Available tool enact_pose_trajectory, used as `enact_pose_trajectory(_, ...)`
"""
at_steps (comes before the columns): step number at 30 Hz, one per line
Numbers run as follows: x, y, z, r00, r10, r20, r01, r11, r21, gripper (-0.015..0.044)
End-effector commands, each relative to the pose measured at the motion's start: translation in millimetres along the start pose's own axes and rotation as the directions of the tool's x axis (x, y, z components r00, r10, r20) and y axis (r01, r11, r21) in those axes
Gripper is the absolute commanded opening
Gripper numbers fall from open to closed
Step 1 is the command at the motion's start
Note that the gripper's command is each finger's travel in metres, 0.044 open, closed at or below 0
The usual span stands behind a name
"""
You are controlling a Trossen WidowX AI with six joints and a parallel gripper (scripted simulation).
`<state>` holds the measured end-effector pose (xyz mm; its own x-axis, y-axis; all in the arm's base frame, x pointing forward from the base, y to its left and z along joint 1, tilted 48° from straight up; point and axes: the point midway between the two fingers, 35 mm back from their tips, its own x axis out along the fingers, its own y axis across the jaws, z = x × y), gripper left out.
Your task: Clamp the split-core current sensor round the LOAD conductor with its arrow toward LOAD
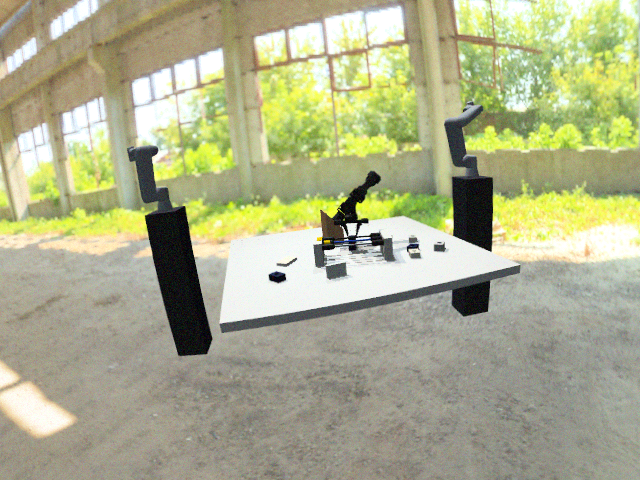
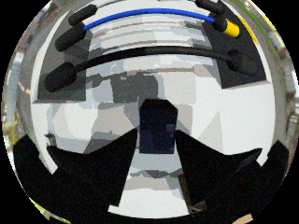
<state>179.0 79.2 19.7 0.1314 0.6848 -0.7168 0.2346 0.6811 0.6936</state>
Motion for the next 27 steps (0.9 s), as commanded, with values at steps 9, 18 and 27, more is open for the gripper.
enact_pose_trajectory(9, -33, -2, 0, 1.0, -0.006, 0.003, 0.006, 1.0, -0.003, 0.0329)
enact_pose_trajectory(18, -57, 0, -3, 1.0, 0.002, -0.007, -0.003, 0.998, -0.063, 0.032)
enact_pose_trajectory(27, -57, 0, 11, 0.991, 0.0, -0.134, -0.099, 0.67, -0.736, 0.032)
